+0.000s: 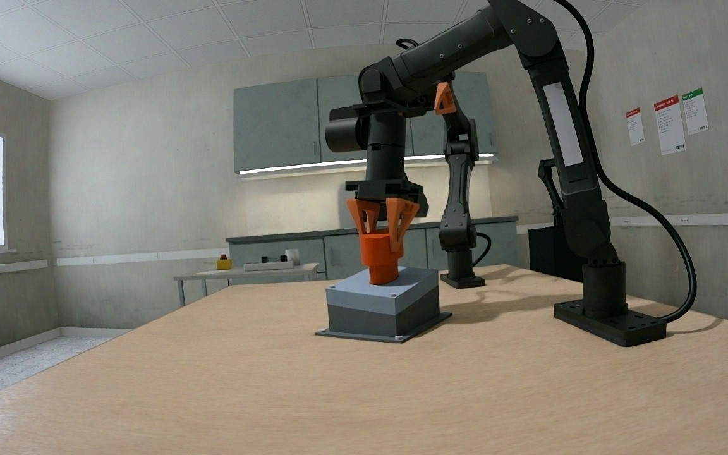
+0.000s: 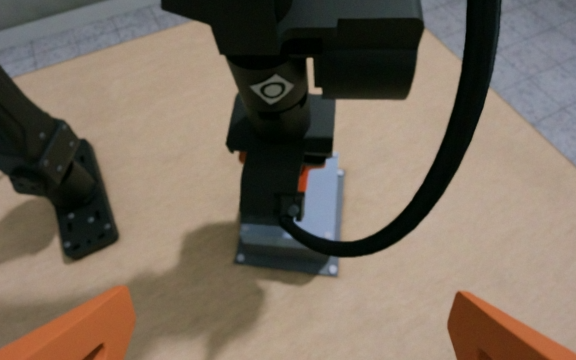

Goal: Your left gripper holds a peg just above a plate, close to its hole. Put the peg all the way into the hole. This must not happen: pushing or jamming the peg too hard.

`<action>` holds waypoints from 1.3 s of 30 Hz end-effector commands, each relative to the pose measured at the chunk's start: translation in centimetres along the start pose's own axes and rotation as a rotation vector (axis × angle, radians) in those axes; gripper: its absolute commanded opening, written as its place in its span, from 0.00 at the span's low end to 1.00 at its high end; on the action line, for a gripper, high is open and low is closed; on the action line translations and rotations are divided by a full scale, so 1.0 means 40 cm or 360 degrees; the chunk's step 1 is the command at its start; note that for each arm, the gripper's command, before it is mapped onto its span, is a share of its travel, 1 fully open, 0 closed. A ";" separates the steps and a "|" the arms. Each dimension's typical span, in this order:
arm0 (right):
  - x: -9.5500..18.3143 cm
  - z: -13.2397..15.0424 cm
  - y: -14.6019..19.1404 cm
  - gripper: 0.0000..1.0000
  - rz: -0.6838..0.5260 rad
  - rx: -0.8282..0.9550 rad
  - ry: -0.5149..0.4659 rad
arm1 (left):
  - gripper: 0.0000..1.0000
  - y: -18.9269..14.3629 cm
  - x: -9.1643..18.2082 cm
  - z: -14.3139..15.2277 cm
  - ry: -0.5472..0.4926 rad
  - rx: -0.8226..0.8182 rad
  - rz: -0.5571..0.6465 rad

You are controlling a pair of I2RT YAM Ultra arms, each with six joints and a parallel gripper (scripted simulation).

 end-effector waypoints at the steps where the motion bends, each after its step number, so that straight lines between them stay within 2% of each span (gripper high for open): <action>1: 0.023 -0.016 -0.004 1.00 0.0019 -0.0010 -0.0048 | 0.39 0.011 0.032 -0.006 -0.0023 0.0020 -0.0123; 3: 0.023 -0.016 -0.004 1.00 0.0019 -0.0010 -0.0048 | 0.39 0.012 0.004 -0.010 -0.0017 0.0018 -0.0103; 13: 0.023 -0.016 -0.004 1.00 0.0019 -0.0010 -0.0048 | 0.39 0.022 0.014 -0.013 -0.0029 0.0020 -0.0127; 16: 0.023 -0.016 -0.004 1.00 0.0019 -0.0010 -0.0048 | 0.39 0.005 -0.024 -0.005 -0.0003 0.0010 -0.0029; 39: 0.023 -0.016 -0.004 1.00 0.0019 -0.0010 -0.0048 | 0.39 0.009 -0.055 -0.024 -0.0014 0.0016 -0.0055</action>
Point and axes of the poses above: on each arm, the point where the finger pads meet when closed, its own x axis back along the fingers, its own y axis across the jaws, z = x × y, the point moved 4 cm from there along x, back along the fingers, and after that the axes turned 15 degrees about x, right-handed, at the moved point
